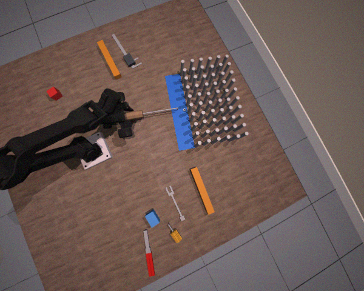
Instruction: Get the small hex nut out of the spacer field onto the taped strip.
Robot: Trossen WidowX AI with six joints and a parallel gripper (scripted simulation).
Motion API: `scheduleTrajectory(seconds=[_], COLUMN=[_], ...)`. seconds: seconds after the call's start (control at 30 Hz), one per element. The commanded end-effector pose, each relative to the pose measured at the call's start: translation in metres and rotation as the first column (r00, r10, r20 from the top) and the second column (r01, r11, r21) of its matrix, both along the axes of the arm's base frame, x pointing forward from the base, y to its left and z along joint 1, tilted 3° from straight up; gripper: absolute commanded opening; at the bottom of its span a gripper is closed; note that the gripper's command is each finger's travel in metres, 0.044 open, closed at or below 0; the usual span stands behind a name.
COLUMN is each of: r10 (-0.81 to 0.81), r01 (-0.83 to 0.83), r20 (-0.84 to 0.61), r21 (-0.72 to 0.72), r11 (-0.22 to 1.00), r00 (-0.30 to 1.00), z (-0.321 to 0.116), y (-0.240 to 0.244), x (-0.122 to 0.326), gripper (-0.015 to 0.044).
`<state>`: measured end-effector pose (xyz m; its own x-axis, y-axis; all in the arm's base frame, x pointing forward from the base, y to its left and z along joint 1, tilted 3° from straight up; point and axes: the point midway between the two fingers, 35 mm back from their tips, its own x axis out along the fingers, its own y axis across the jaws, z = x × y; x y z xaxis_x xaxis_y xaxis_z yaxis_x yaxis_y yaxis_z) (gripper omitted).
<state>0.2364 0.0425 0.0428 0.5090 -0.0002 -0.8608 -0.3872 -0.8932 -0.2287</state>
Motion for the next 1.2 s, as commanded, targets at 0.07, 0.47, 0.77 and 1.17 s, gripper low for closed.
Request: scheduleTrajectory(seconds=[0.07,0.47,0.77,1.17], r10=[-0.007,-0.007,-0.007,0.261], r01=[0.006,0.007,0.007,-0.261], r20=[0.028,0.028,0.028,-0.015], r21=[0.006,0.006,0.006,0.010], r11=[1.000,1.000,1.000,0.965], r00=[1.000,1.000,1.000,0.965], z=[0.028,0.081,0.122,0.126], y=[0.002,0.003,0.002,0.063], x=[0.010,0.016,0.011,0.023], gripper=[0.0000,0.0000,0.0000,0.0000])
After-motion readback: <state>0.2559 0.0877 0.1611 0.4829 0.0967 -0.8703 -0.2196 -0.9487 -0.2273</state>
